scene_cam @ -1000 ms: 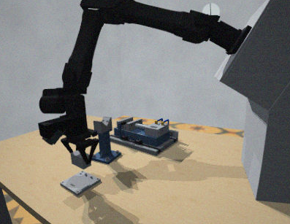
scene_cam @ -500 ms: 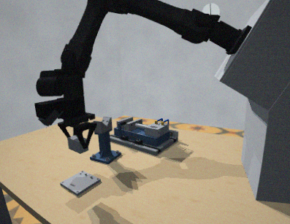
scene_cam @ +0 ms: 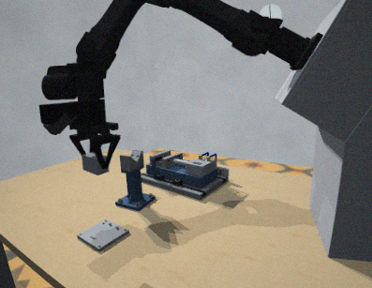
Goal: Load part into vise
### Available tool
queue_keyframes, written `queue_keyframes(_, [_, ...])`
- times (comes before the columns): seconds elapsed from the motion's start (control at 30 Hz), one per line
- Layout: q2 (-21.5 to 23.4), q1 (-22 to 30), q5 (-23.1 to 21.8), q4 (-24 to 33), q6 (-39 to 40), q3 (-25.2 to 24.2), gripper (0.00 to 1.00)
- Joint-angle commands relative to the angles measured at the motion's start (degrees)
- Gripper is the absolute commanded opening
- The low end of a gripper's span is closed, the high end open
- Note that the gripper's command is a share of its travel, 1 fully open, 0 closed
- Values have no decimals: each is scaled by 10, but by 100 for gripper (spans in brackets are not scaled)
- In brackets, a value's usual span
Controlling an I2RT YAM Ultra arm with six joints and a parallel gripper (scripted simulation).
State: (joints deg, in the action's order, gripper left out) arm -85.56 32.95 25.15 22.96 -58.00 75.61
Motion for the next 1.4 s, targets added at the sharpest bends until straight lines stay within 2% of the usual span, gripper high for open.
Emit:
queue_keyframes(0.0, [32, 20, 12, 34, 14, -17, 0])
queue_keyframes(0.23, [62, 40, 28, 69, 26, -18, 0])
queue_keyframes(0.6, [83, 55, 40, 96, 37, -2, 0])
queue_keyframes(1.37, [87, 59, 40, 100, 40, 4, 0])
